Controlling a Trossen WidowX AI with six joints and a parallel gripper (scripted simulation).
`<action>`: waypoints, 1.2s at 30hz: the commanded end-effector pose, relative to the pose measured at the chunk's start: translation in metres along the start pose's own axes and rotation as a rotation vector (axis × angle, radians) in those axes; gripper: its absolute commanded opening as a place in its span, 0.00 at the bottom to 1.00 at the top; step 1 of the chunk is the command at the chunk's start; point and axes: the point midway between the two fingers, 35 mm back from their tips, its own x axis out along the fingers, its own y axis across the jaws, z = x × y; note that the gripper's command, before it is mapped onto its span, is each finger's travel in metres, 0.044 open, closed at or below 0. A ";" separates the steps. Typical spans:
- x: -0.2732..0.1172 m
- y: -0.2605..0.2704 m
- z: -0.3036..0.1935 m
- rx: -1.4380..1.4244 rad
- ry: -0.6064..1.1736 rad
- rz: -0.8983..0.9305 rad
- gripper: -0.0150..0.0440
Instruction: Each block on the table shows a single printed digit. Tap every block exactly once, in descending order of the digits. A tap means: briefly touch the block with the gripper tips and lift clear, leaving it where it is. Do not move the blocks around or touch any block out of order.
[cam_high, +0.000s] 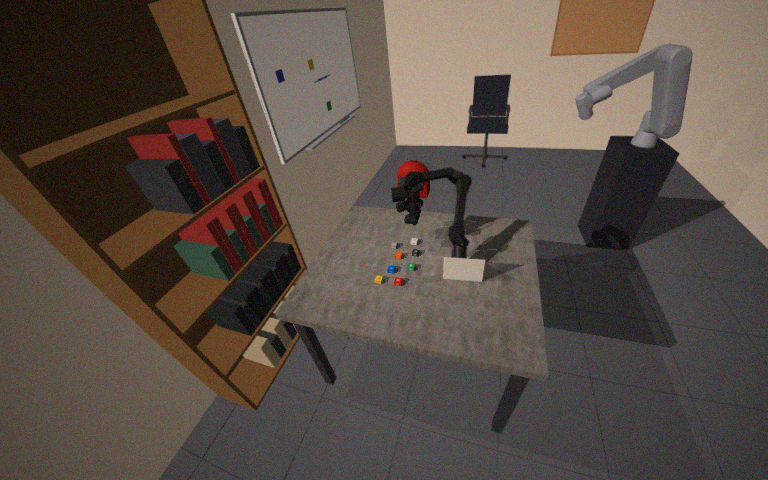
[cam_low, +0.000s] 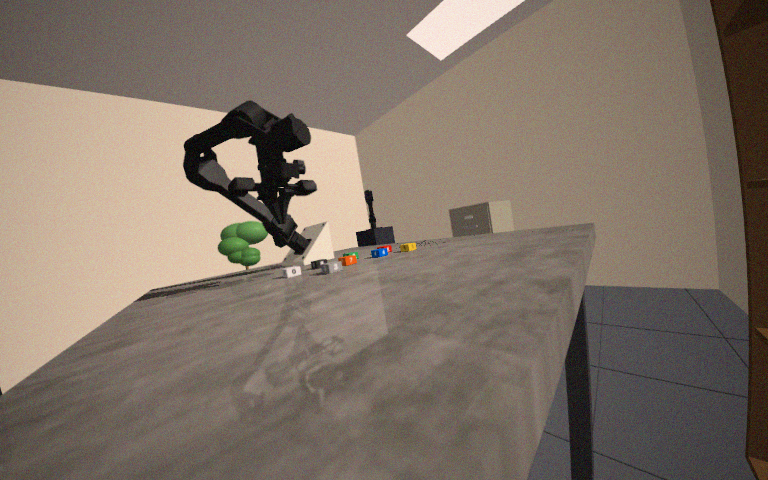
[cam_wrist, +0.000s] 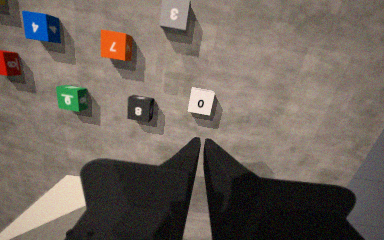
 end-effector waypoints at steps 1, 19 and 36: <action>0.031 -0.002 -0.002 0.017 0.012 0.001 0.29; 0.089 -0.004 -0.005 0.055 0.014 -0.002 0.29; 0.107 -0.005 -0.006 0.055 0.014 -0.004 0.29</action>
